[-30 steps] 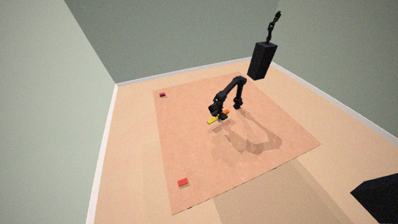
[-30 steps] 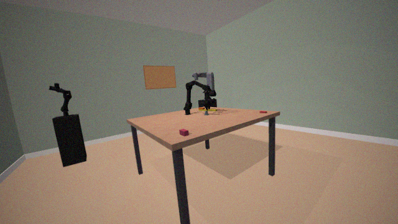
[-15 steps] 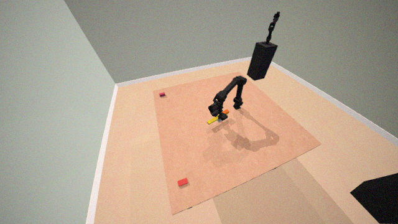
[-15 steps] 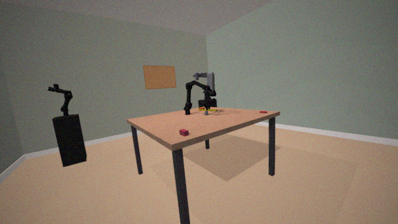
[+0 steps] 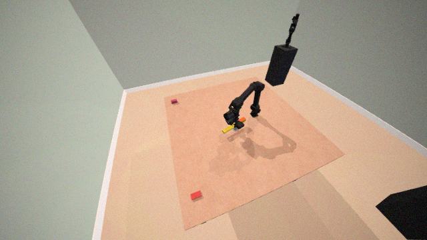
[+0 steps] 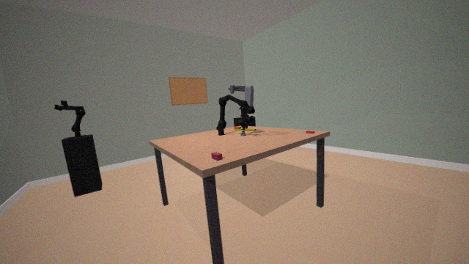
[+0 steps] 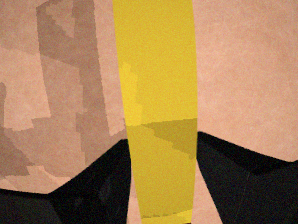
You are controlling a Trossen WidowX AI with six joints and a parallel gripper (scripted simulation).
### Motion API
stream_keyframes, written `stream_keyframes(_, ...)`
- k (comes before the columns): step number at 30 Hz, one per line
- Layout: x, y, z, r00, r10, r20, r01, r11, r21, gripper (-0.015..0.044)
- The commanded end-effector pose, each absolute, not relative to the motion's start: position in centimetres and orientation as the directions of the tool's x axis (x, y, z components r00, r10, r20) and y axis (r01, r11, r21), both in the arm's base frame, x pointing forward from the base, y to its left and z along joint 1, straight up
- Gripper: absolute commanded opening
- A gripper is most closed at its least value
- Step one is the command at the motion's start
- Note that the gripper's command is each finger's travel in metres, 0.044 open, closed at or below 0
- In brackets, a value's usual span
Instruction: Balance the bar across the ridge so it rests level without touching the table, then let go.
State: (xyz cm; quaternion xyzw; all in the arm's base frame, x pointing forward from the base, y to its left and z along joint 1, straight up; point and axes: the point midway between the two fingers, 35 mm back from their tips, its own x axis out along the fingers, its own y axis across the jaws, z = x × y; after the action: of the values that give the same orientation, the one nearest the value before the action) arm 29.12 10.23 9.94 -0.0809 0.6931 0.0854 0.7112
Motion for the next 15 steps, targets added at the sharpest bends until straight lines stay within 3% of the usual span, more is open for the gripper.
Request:
stream_keyframes(1, 29.12, 10.23, 9.94, 0.025, 0.009, -1.000, -0.234, 0.972, 0.003, 0.0172)
stream_keyframes(15, 29.12, 10.23, 9.94, 0.025, 0.009, -1.000, -0.234, 0.972, 0.003, 0.0185)
